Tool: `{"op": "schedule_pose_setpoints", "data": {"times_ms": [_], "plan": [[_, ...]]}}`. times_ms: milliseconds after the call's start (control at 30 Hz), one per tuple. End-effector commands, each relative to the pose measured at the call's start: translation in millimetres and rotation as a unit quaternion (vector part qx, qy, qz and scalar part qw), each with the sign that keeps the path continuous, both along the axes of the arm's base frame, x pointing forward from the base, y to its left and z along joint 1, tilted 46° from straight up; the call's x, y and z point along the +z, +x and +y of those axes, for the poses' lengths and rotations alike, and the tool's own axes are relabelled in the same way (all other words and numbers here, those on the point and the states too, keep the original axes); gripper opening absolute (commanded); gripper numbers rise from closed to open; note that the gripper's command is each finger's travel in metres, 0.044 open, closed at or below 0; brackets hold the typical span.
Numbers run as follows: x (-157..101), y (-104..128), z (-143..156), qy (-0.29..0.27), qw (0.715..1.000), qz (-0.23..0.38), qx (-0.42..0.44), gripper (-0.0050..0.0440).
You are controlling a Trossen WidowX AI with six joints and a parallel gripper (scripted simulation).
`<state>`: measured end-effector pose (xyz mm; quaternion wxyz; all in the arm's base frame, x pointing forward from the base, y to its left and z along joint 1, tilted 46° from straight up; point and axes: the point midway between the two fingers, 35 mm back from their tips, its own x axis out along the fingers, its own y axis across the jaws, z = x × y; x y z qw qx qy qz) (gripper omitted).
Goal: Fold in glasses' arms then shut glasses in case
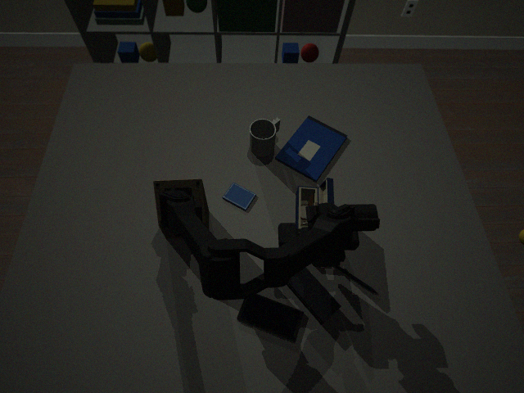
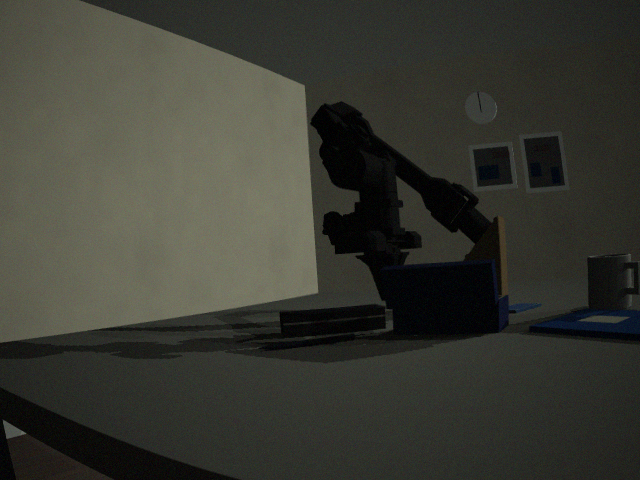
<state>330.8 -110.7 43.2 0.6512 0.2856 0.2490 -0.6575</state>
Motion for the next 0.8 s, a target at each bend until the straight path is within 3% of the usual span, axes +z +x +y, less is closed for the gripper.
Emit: {"op": "schedule_pose_setpoints", "data": {"times_ms": [0, 533, 700, 767], "plan": [[0.2, -0.3, 0.1, -0.001, 1.000, 0.001, 0.001, 0.0000], [0.2, -0.3, 0.1, -0.001, 1.000, 0.001, 0.001, 0.0000], [-12.9, 4.6, 32.4, 0.001, 1.000, 0.001, 0.001, 0.0000], [-12.9, 4.6, 32.4, 0.001, 1.000, 0.001, 0.001, 0.0000]]}}
